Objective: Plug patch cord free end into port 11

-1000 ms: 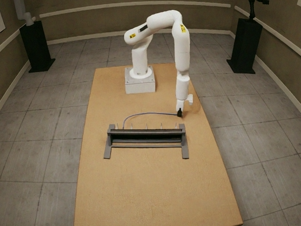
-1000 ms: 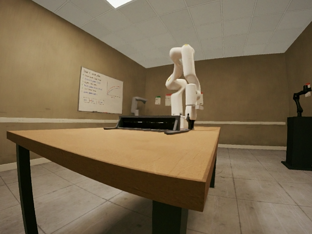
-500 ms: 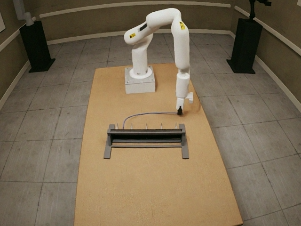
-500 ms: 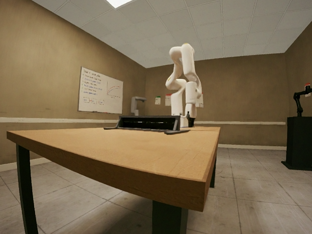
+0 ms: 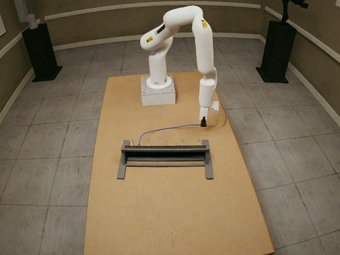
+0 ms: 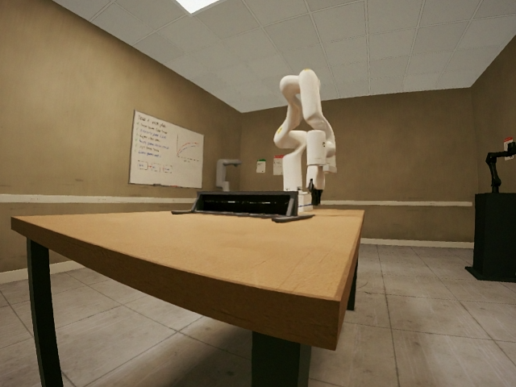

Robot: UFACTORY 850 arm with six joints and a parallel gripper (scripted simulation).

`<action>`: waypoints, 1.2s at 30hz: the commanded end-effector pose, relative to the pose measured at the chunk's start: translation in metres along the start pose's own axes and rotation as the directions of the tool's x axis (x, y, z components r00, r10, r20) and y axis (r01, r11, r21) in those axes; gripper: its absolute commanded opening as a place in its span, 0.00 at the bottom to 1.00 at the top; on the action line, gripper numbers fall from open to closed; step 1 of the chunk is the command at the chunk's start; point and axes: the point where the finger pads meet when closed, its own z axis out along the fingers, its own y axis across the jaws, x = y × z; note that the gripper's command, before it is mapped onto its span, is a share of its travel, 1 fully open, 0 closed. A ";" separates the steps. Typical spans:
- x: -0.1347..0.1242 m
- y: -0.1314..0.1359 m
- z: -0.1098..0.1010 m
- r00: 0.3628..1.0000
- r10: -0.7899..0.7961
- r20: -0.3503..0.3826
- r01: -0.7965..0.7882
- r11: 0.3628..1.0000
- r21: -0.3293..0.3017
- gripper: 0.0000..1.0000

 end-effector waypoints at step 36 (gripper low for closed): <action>0.000 0.001 -0.016 1.000 0.003 -0.001 -0.003 1.000 0.008 0.00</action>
